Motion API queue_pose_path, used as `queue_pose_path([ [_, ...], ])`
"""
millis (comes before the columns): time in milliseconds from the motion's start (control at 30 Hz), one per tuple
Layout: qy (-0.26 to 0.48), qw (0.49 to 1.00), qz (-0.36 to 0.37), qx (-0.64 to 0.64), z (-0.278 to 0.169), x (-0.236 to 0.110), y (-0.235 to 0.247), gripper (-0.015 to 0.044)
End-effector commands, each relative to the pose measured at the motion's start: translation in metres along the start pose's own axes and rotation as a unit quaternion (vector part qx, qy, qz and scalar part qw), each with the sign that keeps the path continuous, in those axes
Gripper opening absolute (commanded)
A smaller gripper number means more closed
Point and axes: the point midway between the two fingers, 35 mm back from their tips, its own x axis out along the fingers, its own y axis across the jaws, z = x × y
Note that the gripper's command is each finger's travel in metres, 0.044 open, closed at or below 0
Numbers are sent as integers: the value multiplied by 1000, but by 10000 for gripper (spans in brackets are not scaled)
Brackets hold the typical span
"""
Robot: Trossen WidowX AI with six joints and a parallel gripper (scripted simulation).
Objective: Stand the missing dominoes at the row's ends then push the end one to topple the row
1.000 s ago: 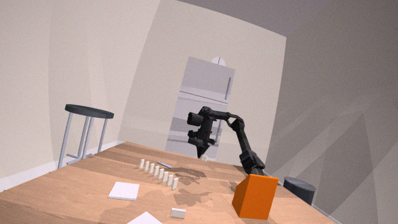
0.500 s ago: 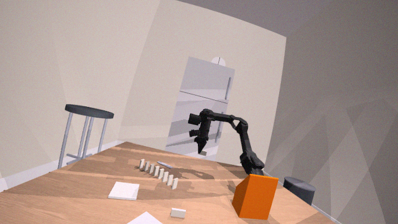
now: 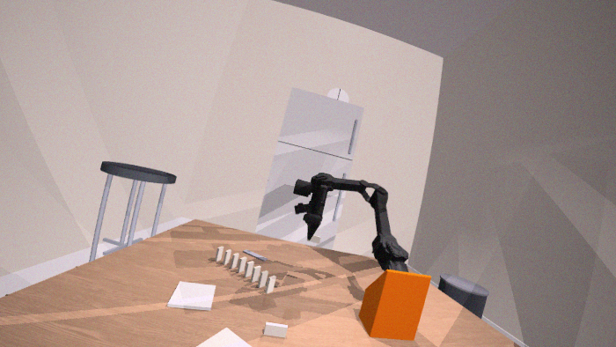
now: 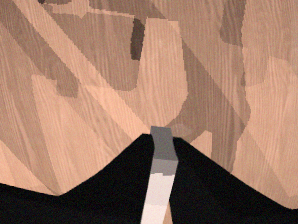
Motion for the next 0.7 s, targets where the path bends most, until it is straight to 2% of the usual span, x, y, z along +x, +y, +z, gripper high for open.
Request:
queue_pose_path([
  [0, -13, 999, 42, 24, -2, 11, 6, 21],
  [333, -61, 987, 127, 73, 3, 35, 19, 21],
  [667, -138, 966, 188, 110, 11, 52, 23, 21],
])
